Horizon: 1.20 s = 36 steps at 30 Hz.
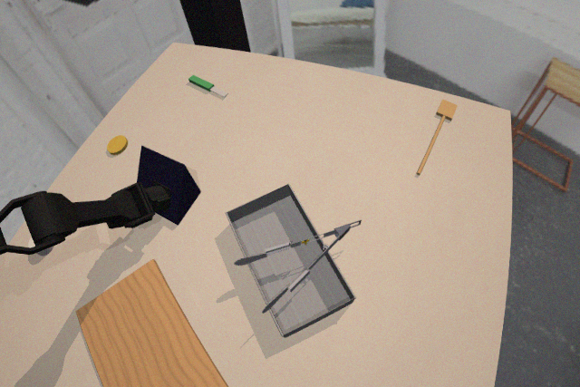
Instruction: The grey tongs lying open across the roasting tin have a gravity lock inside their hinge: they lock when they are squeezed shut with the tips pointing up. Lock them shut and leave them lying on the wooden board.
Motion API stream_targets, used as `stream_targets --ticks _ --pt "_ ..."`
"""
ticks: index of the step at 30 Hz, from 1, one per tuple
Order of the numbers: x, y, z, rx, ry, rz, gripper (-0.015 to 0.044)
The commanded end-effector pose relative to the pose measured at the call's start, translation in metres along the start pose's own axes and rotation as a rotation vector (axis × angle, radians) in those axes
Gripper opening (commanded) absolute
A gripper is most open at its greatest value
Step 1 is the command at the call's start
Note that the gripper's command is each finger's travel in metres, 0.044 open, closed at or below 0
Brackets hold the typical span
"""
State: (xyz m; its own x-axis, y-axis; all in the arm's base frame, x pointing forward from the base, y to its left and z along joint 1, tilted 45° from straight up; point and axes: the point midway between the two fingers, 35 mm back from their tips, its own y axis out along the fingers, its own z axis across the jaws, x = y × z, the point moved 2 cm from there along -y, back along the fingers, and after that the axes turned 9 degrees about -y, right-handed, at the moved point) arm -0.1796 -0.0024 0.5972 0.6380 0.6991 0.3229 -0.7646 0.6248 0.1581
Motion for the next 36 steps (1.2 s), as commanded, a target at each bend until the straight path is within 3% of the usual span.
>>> stream_targets --ticks 1,8,16,26,36 --pt "0.000 0.000 0.000 0.000 0.000 0.000 0.0426" --pt "-0.013 -0.006 0.008 0.056 -0.032 0.063 0.0440" --pt "-0.071 -0.046 0.030 0.219 -0.185 0.297 0.0440" --pt "-0.140 -0.145 0.047 0.511 -0.410 0.619 0.0440" --pt "-0.167 -0.275 0.043 0.869 -0.602 0.879 0.0440"
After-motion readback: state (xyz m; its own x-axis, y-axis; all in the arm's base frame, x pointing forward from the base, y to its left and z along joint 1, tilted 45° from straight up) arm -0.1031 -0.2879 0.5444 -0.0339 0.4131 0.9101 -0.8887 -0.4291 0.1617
